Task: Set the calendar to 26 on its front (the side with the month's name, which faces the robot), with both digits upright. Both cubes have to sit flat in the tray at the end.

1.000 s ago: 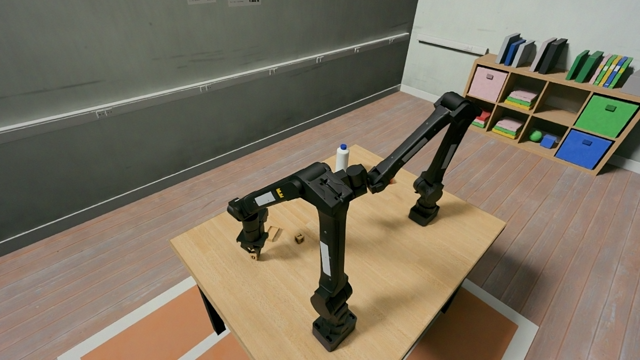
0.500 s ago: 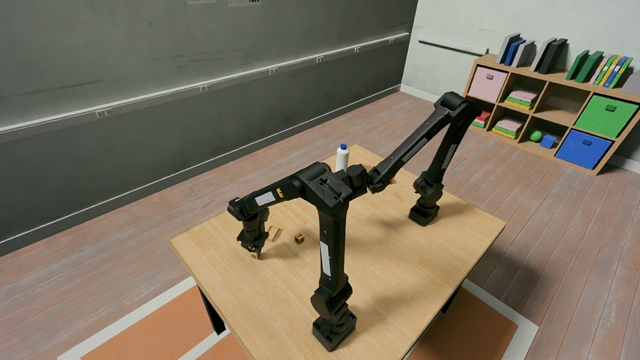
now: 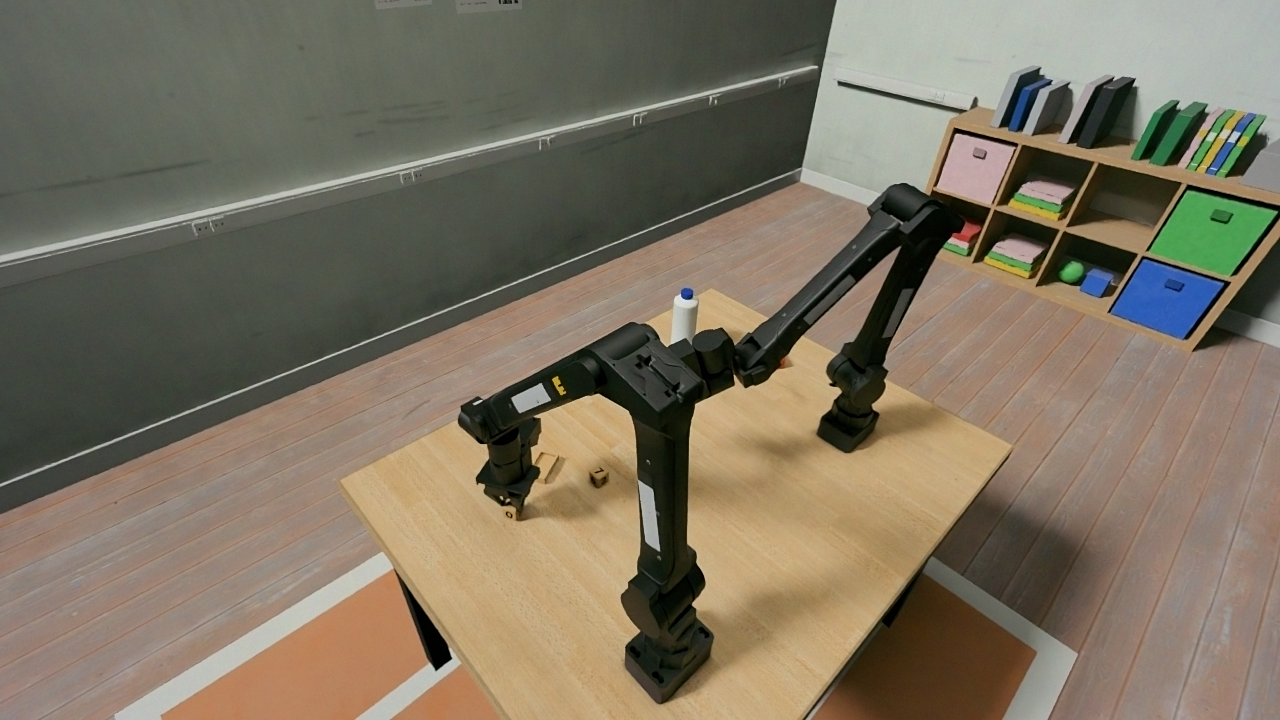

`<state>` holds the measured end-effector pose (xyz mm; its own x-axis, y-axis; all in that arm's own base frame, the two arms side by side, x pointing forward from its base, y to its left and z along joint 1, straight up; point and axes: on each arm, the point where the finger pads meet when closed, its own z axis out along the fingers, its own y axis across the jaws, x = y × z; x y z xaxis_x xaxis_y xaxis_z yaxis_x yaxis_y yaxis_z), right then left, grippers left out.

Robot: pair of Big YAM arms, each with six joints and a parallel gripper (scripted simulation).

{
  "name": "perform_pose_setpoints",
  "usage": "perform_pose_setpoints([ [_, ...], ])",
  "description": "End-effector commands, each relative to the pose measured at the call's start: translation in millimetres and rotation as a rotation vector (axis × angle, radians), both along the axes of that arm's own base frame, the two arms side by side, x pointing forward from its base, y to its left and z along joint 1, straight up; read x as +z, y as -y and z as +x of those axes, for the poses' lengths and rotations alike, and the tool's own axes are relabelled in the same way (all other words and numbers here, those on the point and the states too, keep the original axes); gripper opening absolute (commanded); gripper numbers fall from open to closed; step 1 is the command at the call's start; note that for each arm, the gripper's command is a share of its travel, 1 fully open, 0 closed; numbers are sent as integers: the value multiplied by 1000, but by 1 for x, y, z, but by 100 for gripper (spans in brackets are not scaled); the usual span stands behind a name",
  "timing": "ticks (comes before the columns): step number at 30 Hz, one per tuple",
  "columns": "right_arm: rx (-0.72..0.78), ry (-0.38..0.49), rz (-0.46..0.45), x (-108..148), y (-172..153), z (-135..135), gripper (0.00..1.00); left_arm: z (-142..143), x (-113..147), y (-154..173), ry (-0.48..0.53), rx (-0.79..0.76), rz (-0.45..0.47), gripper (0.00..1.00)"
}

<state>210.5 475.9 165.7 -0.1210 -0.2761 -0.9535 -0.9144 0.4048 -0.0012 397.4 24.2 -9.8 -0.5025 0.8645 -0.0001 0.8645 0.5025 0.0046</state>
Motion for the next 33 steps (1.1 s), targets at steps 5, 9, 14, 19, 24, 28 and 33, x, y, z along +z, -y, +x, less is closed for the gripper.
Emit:
perform_pose_setpoints([
  [5, 2, 12, 31, 16, -10, 3, 100, 1, 0, -5, 4, 9, 4, 24],
  [9, 2, 12, 31, 16, -10, 3, 100, 1, -7, -5, -4, 3, 4, 24],
  [14, 2, 12, 31, 16, -10, 3, 100, 1, -2, -5, 4, 9, 4, 24],
  [19, 2, 12, 31, 16, -10, 3, 100, 1, -2, -5, 4, 9, 4, 41],
  [24, 2, 12, 31, 16, -10, 3, 100, 5, 14, 3, 38, 8, 4, 53],
  [28, 2, 12, 31, 16, -10, 3, 100, 4, 18, 4, 40, 8, 3, 53],
  [33, 2, 12, 31, 16, -10, 3, 100, 5, 27, 7, 59, 8, 3, 53],
])
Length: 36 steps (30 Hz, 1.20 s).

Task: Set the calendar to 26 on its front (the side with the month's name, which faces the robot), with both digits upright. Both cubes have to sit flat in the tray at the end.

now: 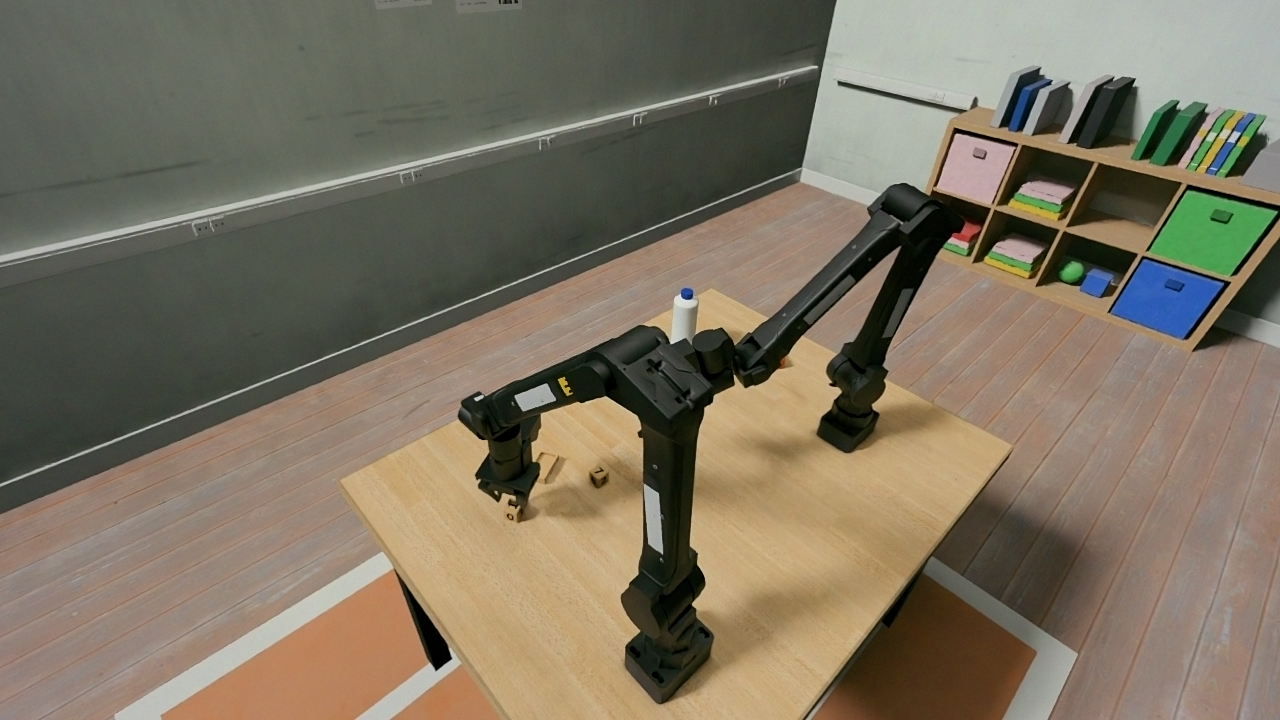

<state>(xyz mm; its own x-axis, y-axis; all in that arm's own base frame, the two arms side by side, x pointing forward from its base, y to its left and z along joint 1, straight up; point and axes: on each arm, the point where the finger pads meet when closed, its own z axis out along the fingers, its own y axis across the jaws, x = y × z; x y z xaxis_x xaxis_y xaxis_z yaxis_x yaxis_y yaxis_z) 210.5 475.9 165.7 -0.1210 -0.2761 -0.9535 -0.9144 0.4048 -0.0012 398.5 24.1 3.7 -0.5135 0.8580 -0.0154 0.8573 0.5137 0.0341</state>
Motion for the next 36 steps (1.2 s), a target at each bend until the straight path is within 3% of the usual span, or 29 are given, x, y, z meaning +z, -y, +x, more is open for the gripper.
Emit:
perform_pose_setpoints([
  [1, 2, 12, 31, 16, -10, 3, 100, 14, 20, 7, 44, -5, 3, 53],
  [10, 2, 12, 31, 16, -10, 3, 100, 13, 36, 2, 45, -5, 4, 53],
  [11, 2, 12, 31, 16, -10, 3, 100, 13, 31, 7, 29, -11, 3, 65],
  [14, 2, 12, 31, 16, -10, 3, 100, 14, 50, 8, 47, -10, 2, 99],
  [19, 2, 12, 31, 16, -10, 3, 100, 12, 80, 2, 47, -8, 4, 100],
  [22, 2, 12, 31, 16, -10, 3, 100, 0, 49, -6, -26, -4, 0, 100],
  [24, 2, 12, 31, 16, -10, 3, 100, -1, 43, -8, -39, -4, 0, 100],
  [32, 1, 2, 16, 12, -8, 3, 100, 0, 47, -8, -26, -2, 1, 100],
  [36, -16, -6, -1, 27, 6, 5, 100, 0, 47, -8, -26, -2, 1, 100],
])
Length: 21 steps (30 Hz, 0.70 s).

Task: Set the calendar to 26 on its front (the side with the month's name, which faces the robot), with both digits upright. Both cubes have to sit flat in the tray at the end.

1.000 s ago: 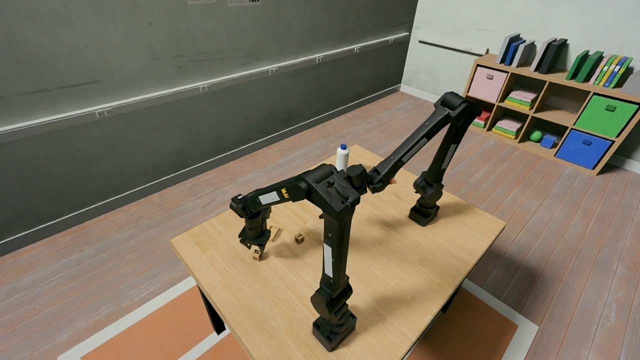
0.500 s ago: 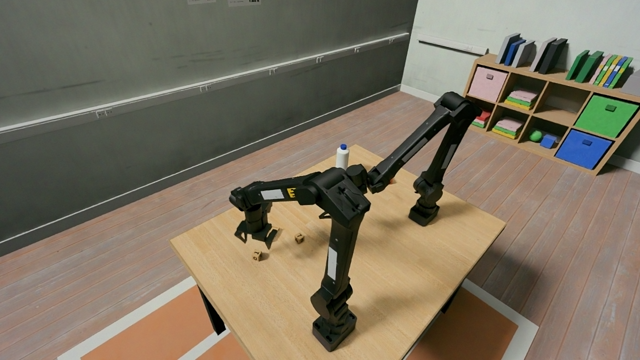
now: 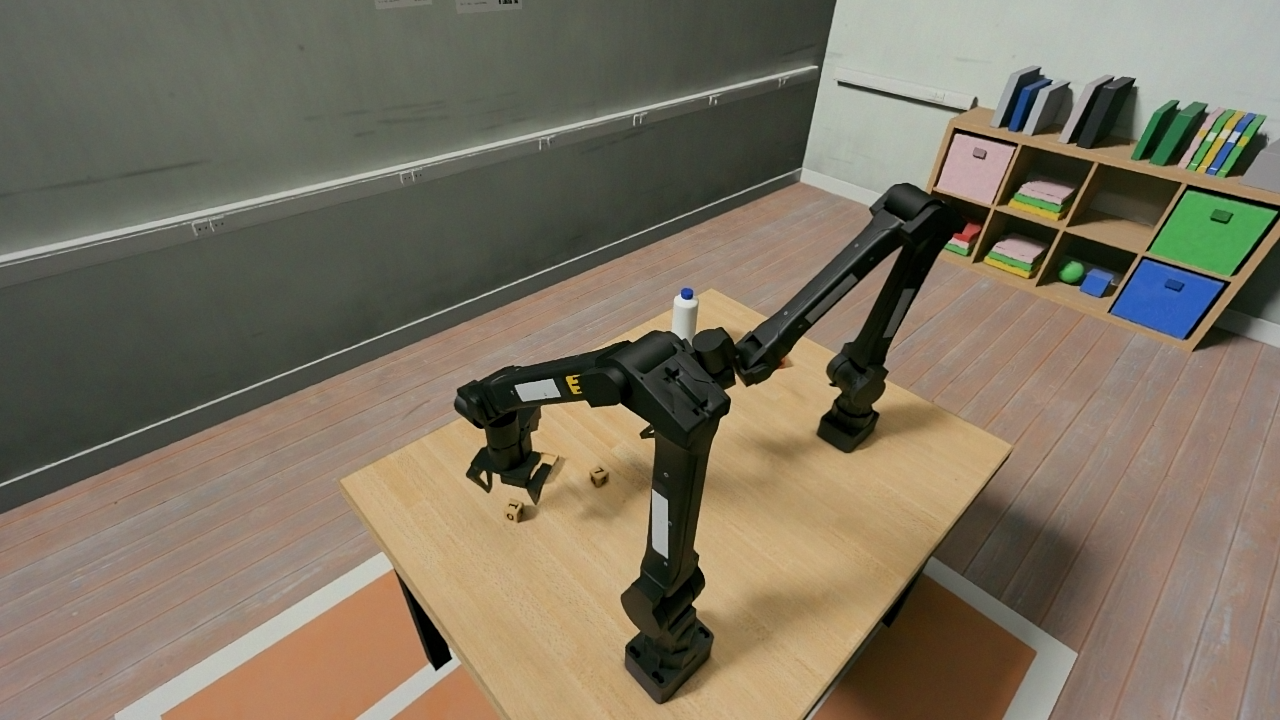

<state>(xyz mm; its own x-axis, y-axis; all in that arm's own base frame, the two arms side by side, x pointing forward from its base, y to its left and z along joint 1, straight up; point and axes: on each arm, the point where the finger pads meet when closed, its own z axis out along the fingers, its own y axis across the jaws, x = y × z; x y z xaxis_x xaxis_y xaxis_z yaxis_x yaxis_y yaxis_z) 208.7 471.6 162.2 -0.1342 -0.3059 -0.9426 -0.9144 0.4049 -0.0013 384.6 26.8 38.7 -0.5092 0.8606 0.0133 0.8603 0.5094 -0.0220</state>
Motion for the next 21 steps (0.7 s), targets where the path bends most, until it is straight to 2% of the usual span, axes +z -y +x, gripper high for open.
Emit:
perform_pose_setpoints([
  [1, -18, 3, 20, 33, 7, 6, 100, 14, 12, -2, 37, 1, 6, 100],
  [6, -37, -31, -53, 59, 51, -4, 100, 14, 12, -2, 37, 1, 6, 100],
  [8, -37, -31, -53, 59, 51, -4, 100, 14, 12, -2, 37, 1, 6, 100],
  [10, -44, -44, -79, 67, 69, -10, 100, 14, 12, -2, 37, 1, 6, 100],
  [11, -48, -55, -101, 63, 81, -14, 100, 14, 12, -2, 37, 1, 6, 100],
  [15, -60, -71, -134, 81, 114, -25, 100, 14, 12, -2, 37, 1, 6, 100],
  [19, -68, -83, -157, 85, 135, -32, 100, 14, 12, -2, 37, 1, 6, 100],
  [21, -71, -95, -182, 77, 147, -38, 100, 14, 12, -2, 37, 1, 6, 100],
])
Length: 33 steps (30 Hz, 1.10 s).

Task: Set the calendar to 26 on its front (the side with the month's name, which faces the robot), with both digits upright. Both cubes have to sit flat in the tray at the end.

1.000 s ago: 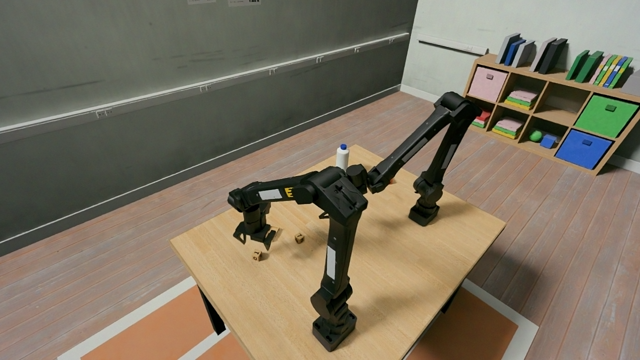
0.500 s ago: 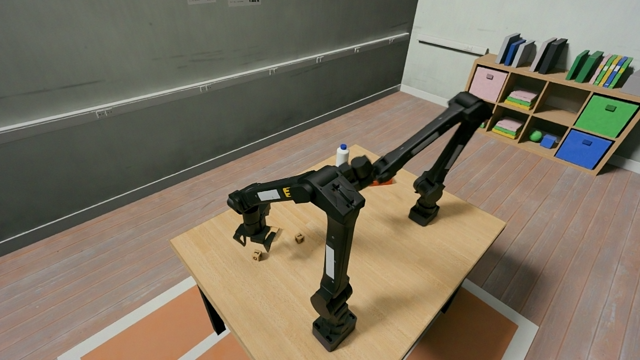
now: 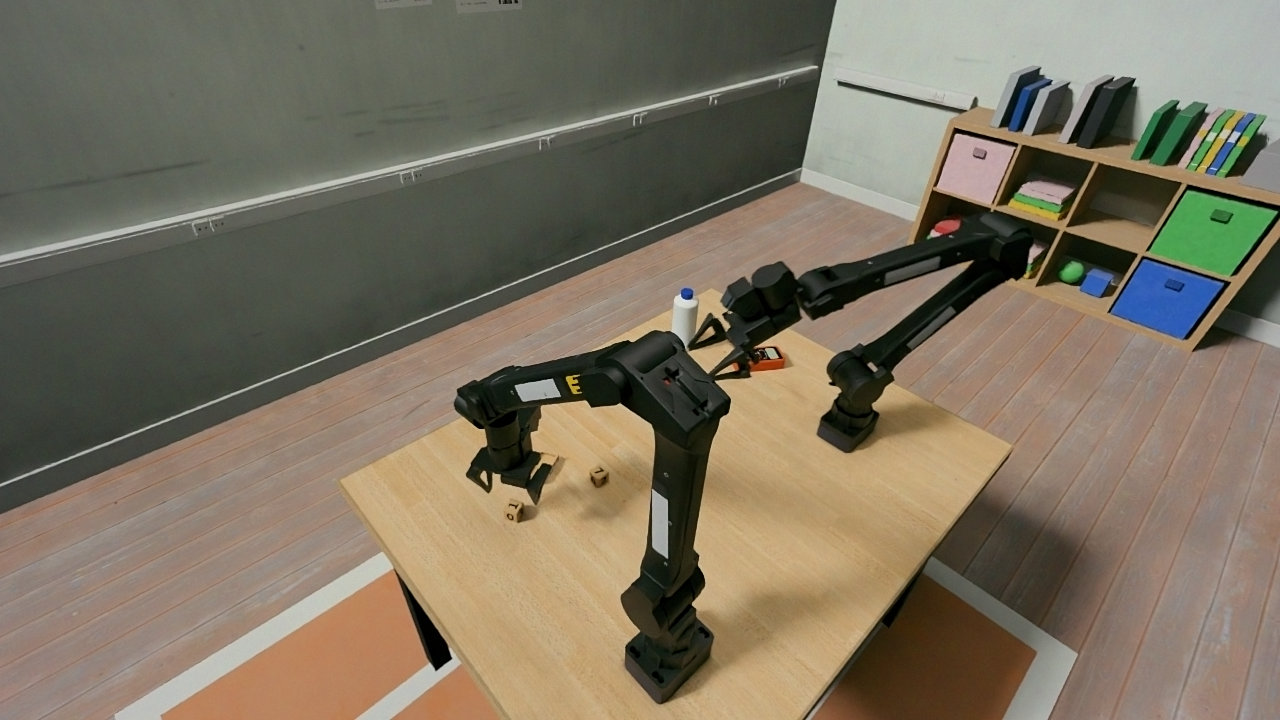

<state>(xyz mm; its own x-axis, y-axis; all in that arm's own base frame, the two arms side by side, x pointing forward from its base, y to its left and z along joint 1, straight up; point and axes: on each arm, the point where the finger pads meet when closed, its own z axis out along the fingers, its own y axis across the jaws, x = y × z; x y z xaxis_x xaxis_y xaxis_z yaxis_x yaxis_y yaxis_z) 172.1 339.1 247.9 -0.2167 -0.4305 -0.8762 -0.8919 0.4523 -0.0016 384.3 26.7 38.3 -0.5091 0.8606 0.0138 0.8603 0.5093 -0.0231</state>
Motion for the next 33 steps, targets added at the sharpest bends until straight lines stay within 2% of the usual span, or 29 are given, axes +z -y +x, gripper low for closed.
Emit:
perform_pose_setpoints([
  [1, -20, -23, -30, -3, 16, -1, 100, 14, 12, -2, 38, 1, 6, 100],
  [7, -19, -28, -39, -3, 17, -2, 100, 14, 12, -2, 38, 1, 6, 100],
  [11, -19, -21, -26, 0, 15, -1, 100, 17, 10, 18, 50, -71, 4, 55],
  [14, -19, -21, -26, 0, 15, -1, 100, 12, -4, 58, 33, -183, -1, 53],
  [16, -7, -16, -29, 0, 14, -4, 100, -4, -16, 87, 10, -264, -3, 53],
  [19, -7, -16, -29, 0, 14, -4, 100, -3, -15, 124, 31, -363, -6, 53],
  [21, -7, -16, -29, 0, 14, -4, 100, -3, -15, 124, 31, -363, -6, 53],
  [26, -7, -16, -29, 0, 14, -4, 100, -29, -28, 159, 9, -476, -4, 53],
  [28, -7, -16, -29, 0, 14, -4, 100, -26, -25, 176, 29, -516, -7, 53],
  [33, -7, -16, -29, 0, 14, -4, 100, -30, -21, 186, 40, -537, -10, 53],
])
